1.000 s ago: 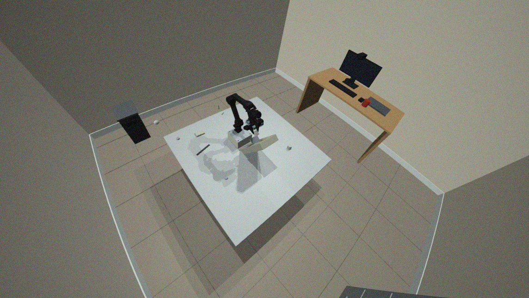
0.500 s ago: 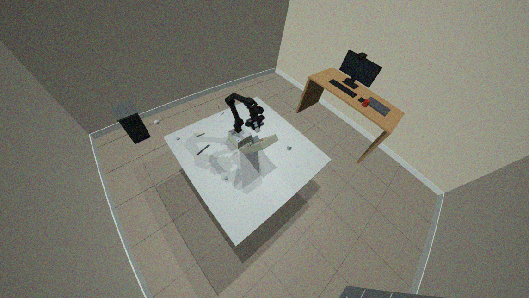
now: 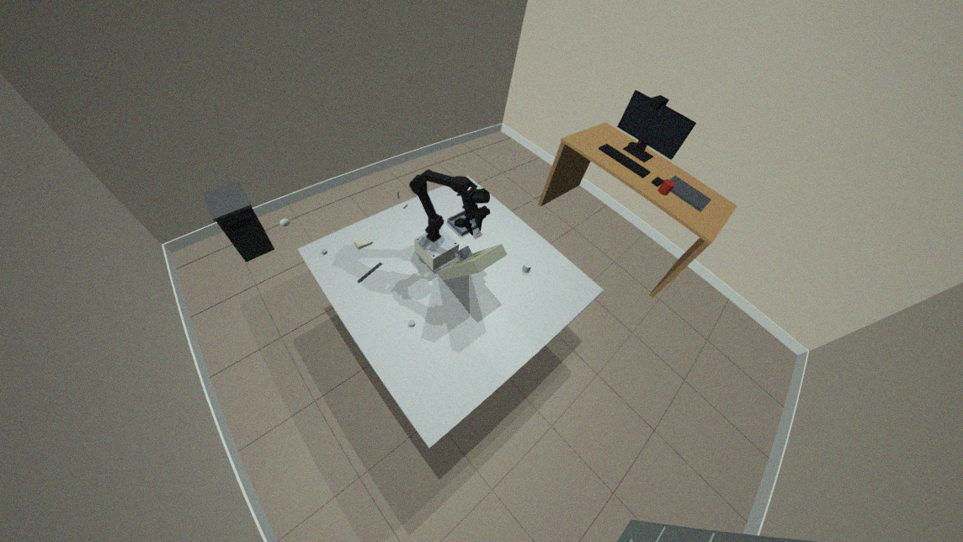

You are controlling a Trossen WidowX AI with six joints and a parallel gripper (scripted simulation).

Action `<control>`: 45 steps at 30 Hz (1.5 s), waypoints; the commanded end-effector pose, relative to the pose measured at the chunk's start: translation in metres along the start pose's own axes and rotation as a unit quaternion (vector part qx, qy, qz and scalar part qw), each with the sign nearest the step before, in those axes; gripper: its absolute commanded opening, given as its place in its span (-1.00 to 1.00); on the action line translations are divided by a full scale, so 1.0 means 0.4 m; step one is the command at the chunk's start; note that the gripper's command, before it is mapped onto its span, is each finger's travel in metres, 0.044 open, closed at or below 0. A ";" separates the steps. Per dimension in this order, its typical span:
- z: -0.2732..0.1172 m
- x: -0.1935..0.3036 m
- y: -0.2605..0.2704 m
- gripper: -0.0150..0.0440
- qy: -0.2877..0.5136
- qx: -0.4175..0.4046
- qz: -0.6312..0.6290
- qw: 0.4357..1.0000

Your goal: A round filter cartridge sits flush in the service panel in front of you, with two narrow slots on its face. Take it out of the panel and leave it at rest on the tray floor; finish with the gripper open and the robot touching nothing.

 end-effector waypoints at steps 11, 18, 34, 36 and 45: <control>0.008 0.055 0.106 -0.49 0.009 -0.066 -0.111 0.992; 0.006 0.110 0.180 -0.49 0.014 -0.119 -0.202 0.972; -0.019 0.271 0.316 -0.49 0.020 -0.237 -0.400 0.885; -0.024 0.294 0.329 -0.49 0.020 -0.251 -0.423 0.871; -0.033 0.335 0.349 -0.49 0.020 -0.275 -0.462 0.843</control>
Point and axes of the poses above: the point midway between the two fingers, 35 mm back from their tips, its own z axis out along the fingers, its own y axis across the jaws, x = y × z, the point moved 4 cm from there along -z, back along the fingers, and after that the axes turned 5 degrees about z, right-handed, at the moved point
